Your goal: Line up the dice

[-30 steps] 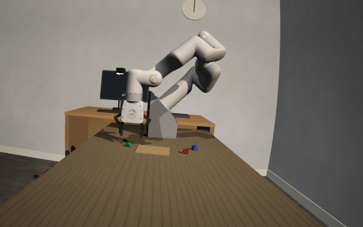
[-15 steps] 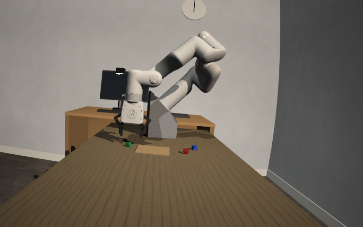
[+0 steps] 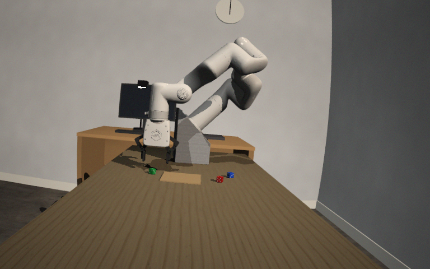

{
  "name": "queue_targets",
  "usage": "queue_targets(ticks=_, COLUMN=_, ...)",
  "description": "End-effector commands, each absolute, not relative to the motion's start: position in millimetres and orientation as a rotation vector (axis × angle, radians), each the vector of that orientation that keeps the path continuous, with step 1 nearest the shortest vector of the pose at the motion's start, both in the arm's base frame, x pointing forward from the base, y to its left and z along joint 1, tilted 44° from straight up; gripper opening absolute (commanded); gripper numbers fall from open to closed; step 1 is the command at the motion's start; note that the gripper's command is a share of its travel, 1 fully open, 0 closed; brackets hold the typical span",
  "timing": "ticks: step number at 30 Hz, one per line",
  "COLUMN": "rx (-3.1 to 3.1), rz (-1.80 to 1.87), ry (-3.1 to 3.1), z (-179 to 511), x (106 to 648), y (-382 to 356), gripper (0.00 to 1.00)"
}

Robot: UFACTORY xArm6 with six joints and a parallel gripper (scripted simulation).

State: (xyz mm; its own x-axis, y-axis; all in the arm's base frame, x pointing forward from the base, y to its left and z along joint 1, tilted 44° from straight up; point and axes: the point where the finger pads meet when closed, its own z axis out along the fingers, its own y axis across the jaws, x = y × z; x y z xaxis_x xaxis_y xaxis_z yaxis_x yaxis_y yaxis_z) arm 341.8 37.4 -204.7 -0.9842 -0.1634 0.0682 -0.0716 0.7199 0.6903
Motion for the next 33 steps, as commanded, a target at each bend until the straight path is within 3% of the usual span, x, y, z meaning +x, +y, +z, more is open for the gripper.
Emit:
queue_targets(ticks=1, rx=0.192, rz=-1.114, ry=-2.801, z=-204.2, x=343.3, y=36.5, gripper=1.0)
queue_targets(ticks=17, rx=0.192, rz=-1.114, ry=-2.801, z=-195.0, x=344.6, y=46.6, gripper=1.0)
queue_targets(ticks=33, rx=0.192, rz=-1.114, ry=-2.801, z=-129.4, x=353.8, y=119.0, gripper=1.0)
